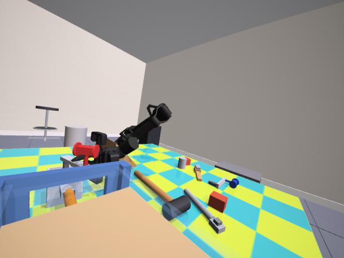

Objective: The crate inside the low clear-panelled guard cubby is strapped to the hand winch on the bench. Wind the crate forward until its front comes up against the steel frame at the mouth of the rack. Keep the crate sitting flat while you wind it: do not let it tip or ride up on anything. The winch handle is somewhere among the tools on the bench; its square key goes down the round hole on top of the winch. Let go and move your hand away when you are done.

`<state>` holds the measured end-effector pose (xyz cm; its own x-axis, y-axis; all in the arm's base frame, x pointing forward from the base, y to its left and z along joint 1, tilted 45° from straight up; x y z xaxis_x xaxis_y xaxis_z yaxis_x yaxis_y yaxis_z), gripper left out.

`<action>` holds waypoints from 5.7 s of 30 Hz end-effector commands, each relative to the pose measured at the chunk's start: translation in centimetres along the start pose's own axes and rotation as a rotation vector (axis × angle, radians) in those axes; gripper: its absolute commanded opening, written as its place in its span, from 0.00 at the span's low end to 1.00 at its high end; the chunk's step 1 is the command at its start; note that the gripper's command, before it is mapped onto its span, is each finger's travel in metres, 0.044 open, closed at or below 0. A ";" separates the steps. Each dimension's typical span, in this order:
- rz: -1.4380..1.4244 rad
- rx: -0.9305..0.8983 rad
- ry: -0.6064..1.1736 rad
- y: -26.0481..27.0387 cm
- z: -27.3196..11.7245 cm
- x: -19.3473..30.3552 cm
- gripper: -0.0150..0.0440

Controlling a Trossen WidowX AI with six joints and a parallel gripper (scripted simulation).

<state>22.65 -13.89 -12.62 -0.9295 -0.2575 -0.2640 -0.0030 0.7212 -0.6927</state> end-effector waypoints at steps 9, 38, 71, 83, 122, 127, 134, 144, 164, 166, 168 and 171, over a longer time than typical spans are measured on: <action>0.000 -0.001 -0.001 0.1 0.0 0.0 0.48; 0.000 -0.001 -0.001 0.1 0.0 0.0 0.66; -0.002 -0.006 -0.004 -0.6 0.0 -0.3 0.66; -0.002 -0.006 -0.004 -0.6 0.0 -0.3 0.66; -0.001 -0.033 0.012 0.0 -7.6 -1.2 0.66; -0.006 -0.019 0.004 -0.1 -10.9 -0.1 0.66; -0.007 -0.019 0.003 -0.1 -11.0 -0.1 0.66; 0.000 -0.041 0.014 -3.1 -10.6 -1.0 0.66; -0.009 -0.022 0.005 -9.9 -10.8 -0.8 0.66; -0.009 -0.022 0.005 -9.9 -10.8 -0.8 0.66; -0.009 -0.022 0.005 -9.9 -10.8 -0.8 0.66; -0.009 -0.022 0.005 -9.9 -10.8 -0.8 0.66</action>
<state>19.45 -13.86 1.74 -0.9310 -0.2616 -0.2545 -0.0198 0.7325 -0.6805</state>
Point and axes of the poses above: the point midway between the two fingers, 35 mm back from their tips, its own z axis out along the fingers, its own y axis across the jaws, x = y × z, the point moved 1 cm from there along -z, back along the fingers, and after that the axes turned 3 degrees about z, right-handed, at the moved point
